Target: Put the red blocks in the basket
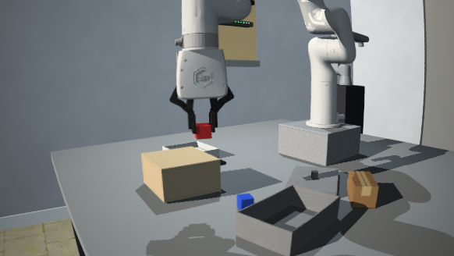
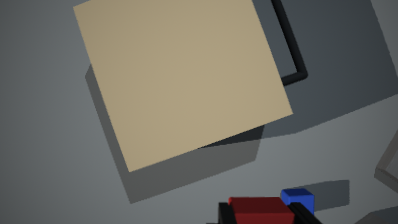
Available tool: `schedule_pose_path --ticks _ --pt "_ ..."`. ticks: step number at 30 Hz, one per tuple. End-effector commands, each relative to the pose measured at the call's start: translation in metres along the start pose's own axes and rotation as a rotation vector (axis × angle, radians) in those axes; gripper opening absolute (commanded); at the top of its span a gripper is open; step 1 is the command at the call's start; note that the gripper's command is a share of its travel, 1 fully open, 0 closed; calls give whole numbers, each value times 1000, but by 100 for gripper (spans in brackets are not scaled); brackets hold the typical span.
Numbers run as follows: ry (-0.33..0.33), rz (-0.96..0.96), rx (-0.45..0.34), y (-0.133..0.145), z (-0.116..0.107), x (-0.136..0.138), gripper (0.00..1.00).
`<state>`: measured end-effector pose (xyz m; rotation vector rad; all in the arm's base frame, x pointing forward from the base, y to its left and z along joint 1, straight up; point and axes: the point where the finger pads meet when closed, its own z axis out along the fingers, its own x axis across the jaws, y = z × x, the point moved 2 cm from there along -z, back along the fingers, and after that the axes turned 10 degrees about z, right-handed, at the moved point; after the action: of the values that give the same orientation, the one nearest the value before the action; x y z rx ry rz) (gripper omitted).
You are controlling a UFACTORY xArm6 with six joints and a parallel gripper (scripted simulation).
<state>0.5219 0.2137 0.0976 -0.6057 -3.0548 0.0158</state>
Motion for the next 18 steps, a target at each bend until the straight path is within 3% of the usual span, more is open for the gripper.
schedule_pose_path --ticks 1,5,12,14,15,18 --pt "-16 210 -15 -65 -3 -27 0" --pt "-15 335 -16 -132 0 -43 0" --pt "-14 360 -16 -245 3 -68 0" --pt "-14 360 -16 -245 3 -68 0" --pt "-14 360 -16 -292 3 -78 0" --pt "-14 360 -16 -323 2 -85 0"
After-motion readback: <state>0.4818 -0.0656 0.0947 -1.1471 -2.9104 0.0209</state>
